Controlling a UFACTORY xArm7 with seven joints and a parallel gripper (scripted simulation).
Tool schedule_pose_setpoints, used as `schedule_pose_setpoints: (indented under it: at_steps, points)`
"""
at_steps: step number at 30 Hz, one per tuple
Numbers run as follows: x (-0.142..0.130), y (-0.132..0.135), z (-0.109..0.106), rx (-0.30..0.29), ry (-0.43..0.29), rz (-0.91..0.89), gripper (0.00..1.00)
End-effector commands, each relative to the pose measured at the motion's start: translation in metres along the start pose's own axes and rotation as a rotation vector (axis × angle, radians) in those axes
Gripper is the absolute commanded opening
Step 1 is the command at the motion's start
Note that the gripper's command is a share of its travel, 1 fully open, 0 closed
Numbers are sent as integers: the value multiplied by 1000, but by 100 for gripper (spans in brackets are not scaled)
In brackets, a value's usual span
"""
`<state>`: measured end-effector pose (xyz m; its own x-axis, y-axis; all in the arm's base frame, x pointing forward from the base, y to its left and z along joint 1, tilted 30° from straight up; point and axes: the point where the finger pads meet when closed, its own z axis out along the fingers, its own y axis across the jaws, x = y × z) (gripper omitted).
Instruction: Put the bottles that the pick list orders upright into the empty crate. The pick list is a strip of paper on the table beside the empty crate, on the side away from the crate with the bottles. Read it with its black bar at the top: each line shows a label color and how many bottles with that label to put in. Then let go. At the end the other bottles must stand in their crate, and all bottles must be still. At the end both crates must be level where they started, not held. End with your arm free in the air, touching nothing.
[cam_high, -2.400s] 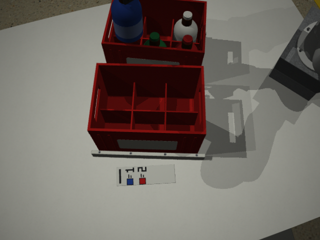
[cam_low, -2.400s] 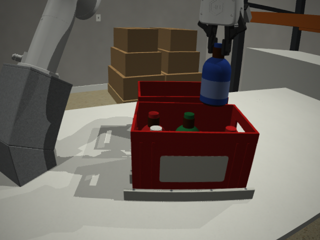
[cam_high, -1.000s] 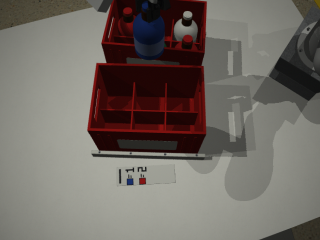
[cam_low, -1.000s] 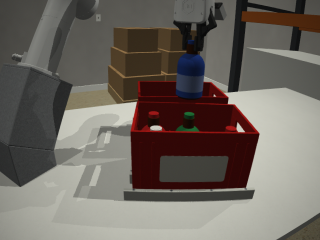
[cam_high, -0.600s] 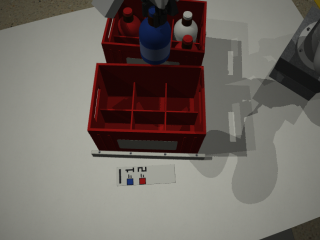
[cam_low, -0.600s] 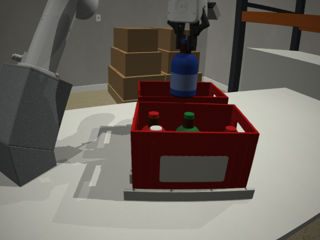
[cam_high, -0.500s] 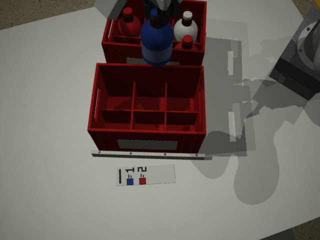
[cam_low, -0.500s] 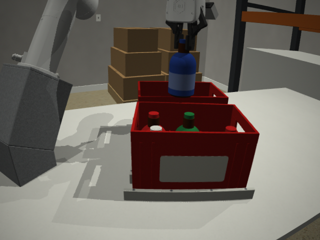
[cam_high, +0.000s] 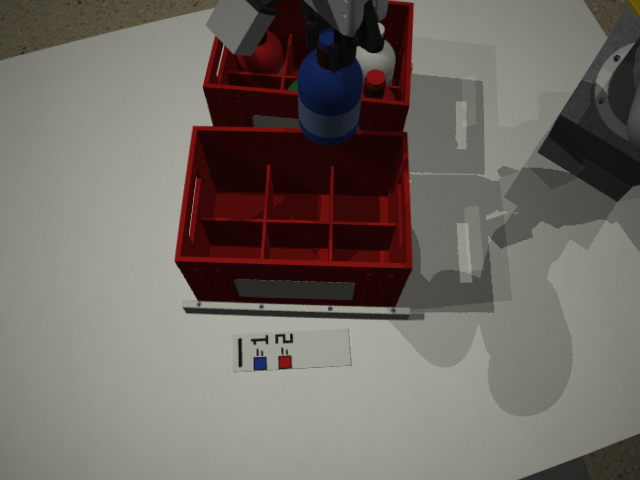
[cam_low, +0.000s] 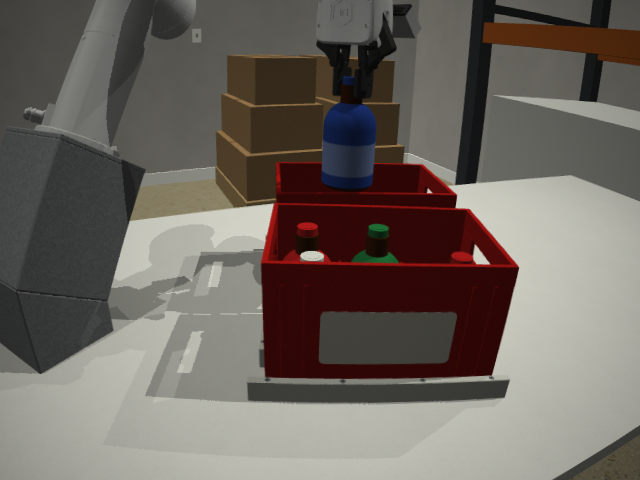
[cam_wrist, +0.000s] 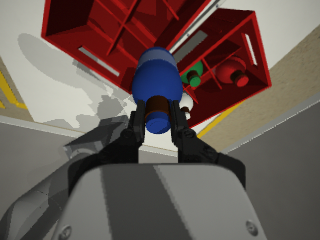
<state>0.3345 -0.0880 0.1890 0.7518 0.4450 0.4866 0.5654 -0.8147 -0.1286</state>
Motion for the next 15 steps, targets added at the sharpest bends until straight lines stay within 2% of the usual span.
schedule_pose_setpoints:
  at_steps: [1, 15]
  points:
    - [0, -7, -2, -4, 2, 0, 0]
    - [-3, -31, -2, -4, 2, 0, 0]
